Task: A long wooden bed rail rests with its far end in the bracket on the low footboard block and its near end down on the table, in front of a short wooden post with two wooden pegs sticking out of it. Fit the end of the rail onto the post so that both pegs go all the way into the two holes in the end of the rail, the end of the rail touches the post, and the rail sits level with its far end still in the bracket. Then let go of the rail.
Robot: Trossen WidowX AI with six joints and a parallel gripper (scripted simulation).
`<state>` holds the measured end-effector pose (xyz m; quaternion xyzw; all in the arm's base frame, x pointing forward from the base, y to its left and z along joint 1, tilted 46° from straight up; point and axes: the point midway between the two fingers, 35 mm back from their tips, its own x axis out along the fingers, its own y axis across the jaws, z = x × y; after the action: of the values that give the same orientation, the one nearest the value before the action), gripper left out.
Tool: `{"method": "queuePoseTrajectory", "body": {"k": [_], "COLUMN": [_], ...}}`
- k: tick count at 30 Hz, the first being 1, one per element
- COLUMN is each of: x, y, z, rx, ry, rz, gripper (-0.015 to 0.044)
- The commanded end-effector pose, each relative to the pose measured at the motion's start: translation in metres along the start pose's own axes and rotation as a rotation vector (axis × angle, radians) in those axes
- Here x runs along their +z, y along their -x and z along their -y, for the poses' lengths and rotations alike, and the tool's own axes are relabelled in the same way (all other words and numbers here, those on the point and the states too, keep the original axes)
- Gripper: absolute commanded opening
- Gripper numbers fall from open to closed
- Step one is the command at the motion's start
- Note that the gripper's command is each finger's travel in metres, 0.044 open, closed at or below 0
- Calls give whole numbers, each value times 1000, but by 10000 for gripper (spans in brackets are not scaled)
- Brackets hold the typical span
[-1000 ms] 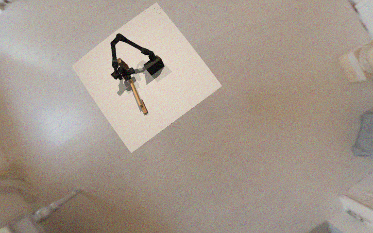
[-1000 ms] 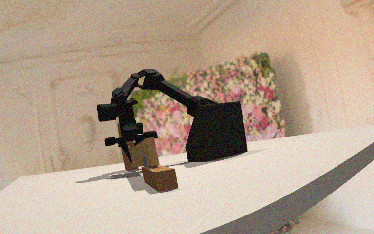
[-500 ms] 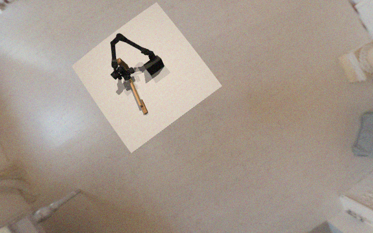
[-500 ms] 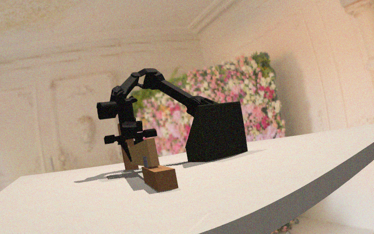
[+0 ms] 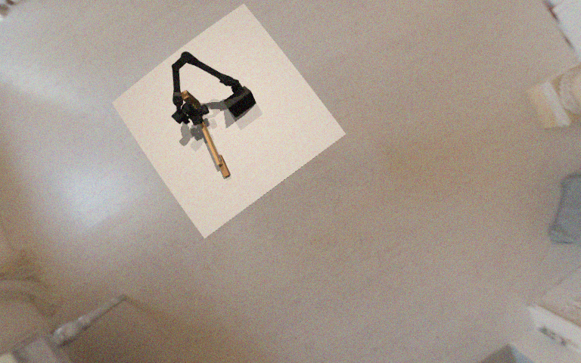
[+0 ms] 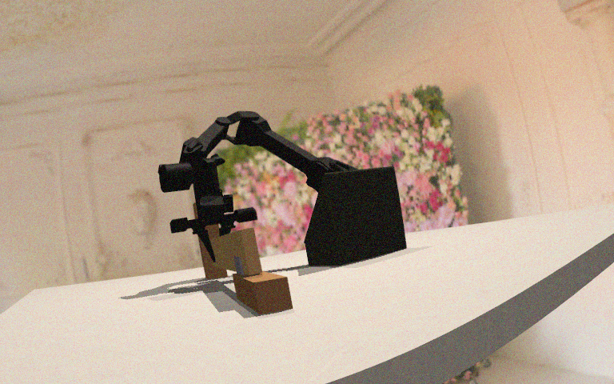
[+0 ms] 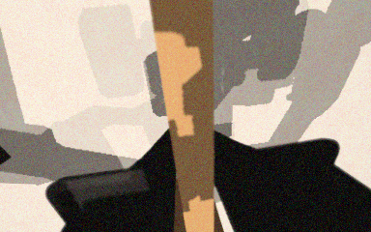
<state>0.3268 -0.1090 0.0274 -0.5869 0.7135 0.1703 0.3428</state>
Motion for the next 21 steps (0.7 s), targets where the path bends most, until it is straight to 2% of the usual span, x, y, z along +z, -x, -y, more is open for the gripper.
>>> {"method": "queuePoseTrajectory", "body": {"k": [1,21], "x": [2,2], "y": [7,16], "z": [2,2], "rx": [-11,-11], "ry": [0,0], "rz": [11,11], "gripper": [0,0]}}
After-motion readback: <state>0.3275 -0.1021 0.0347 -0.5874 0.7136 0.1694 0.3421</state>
